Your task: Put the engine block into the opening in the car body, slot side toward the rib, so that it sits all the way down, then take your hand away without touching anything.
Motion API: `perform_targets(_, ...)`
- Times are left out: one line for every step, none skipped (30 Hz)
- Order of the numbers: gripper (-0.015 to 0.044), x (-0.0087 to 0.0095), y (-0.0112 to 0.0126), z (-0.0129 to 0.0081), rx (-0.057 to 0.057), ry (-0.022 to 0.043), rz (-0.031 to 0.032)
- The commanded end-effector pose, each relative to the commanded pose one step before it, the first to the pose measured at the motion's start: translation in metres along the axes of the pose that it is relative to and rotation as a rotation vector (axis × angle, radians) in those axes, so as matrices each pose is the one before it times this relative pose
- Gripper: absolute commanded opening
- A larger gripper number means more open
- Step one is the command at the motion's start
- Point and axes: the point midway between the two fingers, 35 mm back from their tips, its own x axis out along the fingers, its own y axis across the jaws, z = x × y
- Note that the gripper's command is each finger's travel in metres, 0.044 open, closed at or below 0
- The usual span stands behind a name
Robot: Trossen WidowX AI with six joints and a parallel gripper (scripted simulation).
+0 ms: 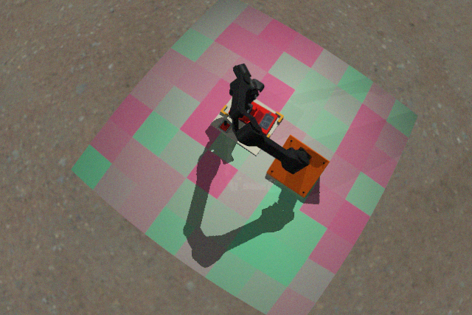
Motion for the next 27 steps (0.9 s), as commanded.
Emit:
perform_targets(0.0159, 0.00119, -0.00057, -0.00023, 0.0366, 0.00119, -0.00271)
perform_targets(0.0159, 0.00009, 0.00000, -0.00001, -0.0071, 0.00000, 0.00000)
perform_targets(0.0159, 0.00013, 0.00000, 0.00000, -0.0110, 0.00000, 0.00001)
perform_targets(0.0159, 0.00017, 0.00000, 0.00001, -0.0143, 0.00000, 0.00001)
perform_targets(0.0159, 0.00019, 0.00000, 0.00001, -0.0169, 0.00000, 0.00001)
perform_targets(0.0159, 0.00020, 0.00001, 0.00001, -0.0180, 0.00000, 0.00001)
perform_targets(0.0159, 0.00020, 0.00000, 0.00002, -0.0173, 0.00000, 0.00001)
perform_targets(0.0159, 0.00027, -0.00003, -0.00008, -0.0198, 0.00000, 0.00001)
perform_targets(0.0159, 0.00025, -0.00002, -0.00005, -0.0132, 0.00000, 0.00001)
perform_targets(0.0159, 0.00031, 0.00000, -0.00004, -0.0089, 0.00000, 0.00001)
perform_targets(0.0159, 0.00023, 0.00000, -0.00002, -0.0006, 0.00000, 0.00001)
perform_targets(0.0159, 0.00017, 0.00000, -0.00001, 0.0023, 0.00000, 0.00001)
perform_targets(0.0159, 0.00024, 0.00000, -0.00001, 0.0051, 0.00000, 0.00001)
perform_targets(0.0159, 0.00025, 0.00001, 0.00000, 0.0067, 0.00000, 0.00001)
perform_targets(0.0159, 0.00024, 0.00000, 0.00000, 0.0072, 0.00000, 0.00001)
perform_targets(0.0159, 0.00024, 0.00000, 0.00000, 0.0074, 0.00000, 0.00001)
perform_targets(0.0159, 0.00023, 0.00000, 0.00000, 0.0075, 0.00000, 0.00001)
perform_targets(0.0159, 0.00024, 0.00000, -0.00001, 0.0074, 0.00000, 0.00001)
perform_targets(0.0159, 0.00024, 0.00000, -0.00001, 0.0065, 0.00000, 0.00001)
perform_targets(0.0159, 0.00023, 0.00001, -0.00001, 0.0051, 0.00000, 0.00001)
perform_targets(0.0159, 0.00023, 0.00001, 0.00000, 0.0037, 0.00000, 0.00001)
perform_targets(0.0159, 0.00024, 0.00000, 0.00000, 0.0024, 0.00000, 0.00001)
perform_targets(0.0159, 0.00024, 0.00000, -0.00003, 0.0012, 0.00000, 0.00001)
perform_targets(0.0159, 0.00023, 0.00000, -0.00001, 0.0001, 0.00000, 0.00001)
perform_targets(0.0159, 0.00022, 0.00000, 0.00000, -0.0006, 0.00000, 0.00001)
perform_targets(0.0159, 0.00022, 0.00001, 0.00000, -0.0011, 0.00000, 0.00001)
perform_targets(0.0159, 0.00023, 0.00000, 0.00000, -0.0015, 0.00000, 0.00001)
